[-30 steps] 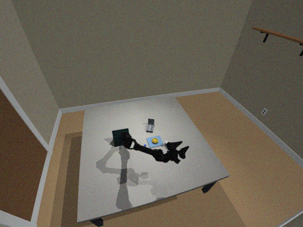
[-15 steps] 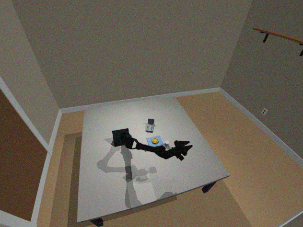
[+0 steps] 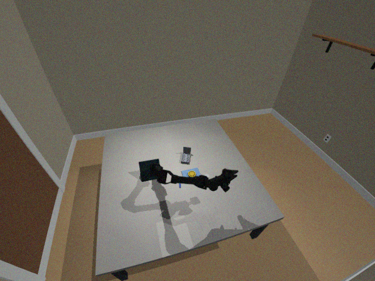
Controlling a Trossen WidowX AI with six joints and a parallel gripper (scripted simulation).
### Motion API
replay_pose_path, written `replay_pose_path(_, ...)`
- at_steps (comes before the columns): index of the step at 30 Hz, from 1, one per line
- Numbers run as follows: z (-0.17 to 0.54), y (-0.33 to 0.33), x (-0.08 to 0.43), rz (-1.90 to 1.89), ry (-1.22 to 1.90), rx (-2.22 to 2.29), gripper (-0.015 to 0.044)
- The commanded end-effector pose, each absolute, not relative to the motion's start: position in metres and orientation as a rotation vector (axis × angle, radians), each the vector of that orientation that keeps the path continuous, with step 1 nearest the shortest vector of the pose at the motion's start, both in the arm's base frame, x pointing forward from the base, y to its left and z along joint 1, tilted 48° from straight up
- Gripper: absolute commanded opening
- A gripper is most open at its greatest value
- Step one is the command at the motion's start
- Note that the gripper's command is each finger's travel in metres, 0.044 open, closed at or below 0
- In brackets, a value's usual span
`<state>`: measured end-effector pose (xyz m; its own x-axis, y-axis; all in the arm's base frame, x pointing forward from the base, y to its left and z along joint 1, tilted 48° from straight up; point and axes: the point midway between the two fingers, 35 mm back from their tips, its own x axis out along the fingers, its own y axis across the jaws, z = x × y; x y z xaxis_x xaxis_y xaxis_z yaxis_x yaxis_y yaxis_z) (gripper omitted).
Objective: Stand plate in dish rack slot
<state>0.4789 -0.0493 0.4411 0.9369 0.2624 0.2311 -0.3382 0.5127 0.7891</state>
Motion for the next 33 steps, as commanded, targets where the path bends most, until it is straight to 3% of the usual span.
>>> replay_pose_path(1, 0.414, -0.048, 0.491, 0.278, -0.027, 0.982, 0.04)
replay_pose_path(16, 0.319, -0.031, 0.509, 0.017, 0.22, 0.951, 0.04)
replay_pose_path(33, 0.213, -0.009, 0.49, -0.244, 0.543, 0.764, 0.04)
